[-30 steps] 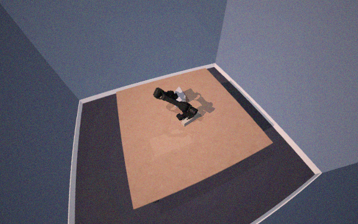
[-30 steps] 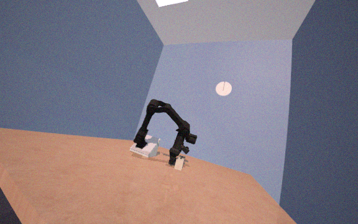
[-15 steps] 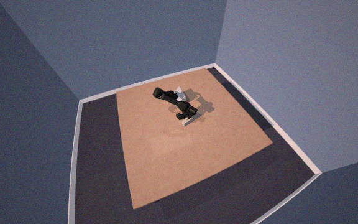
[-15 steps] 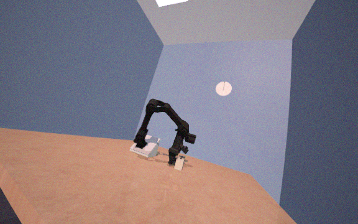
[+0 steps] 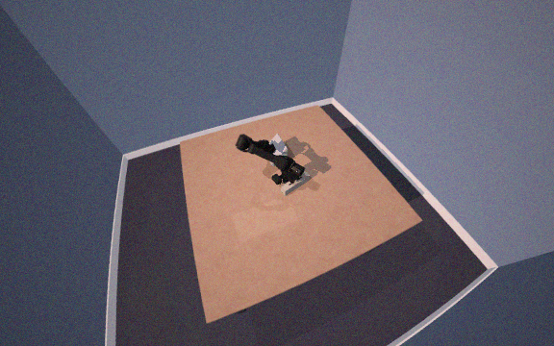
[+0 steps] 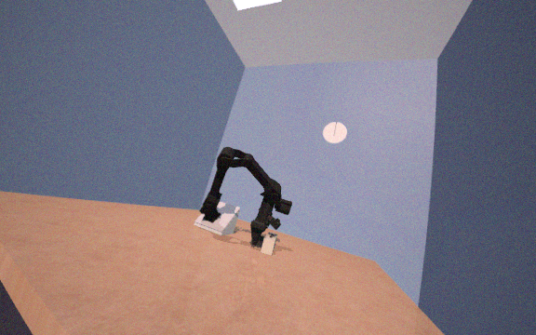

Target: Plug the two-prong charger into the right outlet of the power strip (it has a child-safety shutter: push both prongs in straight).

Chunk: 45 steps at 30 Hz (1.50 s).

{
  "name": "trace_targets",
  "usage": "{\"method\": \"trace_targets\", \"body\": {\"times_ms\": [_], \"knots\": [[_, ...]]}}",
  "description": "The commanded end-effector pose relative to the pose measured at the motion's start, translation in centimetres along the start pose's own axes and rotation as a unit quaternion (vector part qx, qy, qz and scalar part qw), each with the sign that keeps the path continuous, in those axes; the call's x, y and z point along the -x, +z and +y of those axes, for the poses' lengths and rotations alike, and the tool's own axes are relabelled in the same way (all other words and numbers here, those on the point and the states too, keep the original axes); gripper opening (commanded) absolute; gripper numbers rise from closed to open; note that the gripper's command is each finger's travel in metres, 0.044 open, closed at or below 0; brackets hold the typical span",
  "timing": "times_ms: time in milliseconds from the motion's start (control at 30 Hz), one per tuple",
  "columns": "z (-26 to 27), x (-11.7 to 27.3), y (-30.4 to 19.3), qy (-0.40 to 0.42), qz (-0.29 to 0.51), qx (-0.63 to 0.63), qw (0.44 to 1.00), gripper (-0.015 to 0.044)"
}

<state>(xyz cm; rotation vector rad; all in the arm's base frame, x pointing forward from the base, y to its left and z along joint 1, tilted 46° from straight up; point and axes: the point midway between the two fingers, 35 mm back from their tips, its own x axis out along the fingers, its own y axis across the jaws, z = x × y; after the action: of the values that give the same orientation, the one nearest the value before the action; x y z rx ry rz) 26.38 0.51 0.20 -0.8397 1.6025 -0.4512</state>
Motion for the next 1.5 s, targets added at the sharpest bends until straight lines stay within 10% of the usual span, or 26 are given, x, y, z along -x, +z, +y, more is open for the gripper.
{"method": "trace_targets", "body": {"times_ms": [0,1467], "knots": [[-0.1,0.1,-0.4,-0.001,-0.004,-0.005,1.0,0.044],[0.0,0.0,-4.8,-0.004,-0.022,0.0,1.0,0.044]]}}
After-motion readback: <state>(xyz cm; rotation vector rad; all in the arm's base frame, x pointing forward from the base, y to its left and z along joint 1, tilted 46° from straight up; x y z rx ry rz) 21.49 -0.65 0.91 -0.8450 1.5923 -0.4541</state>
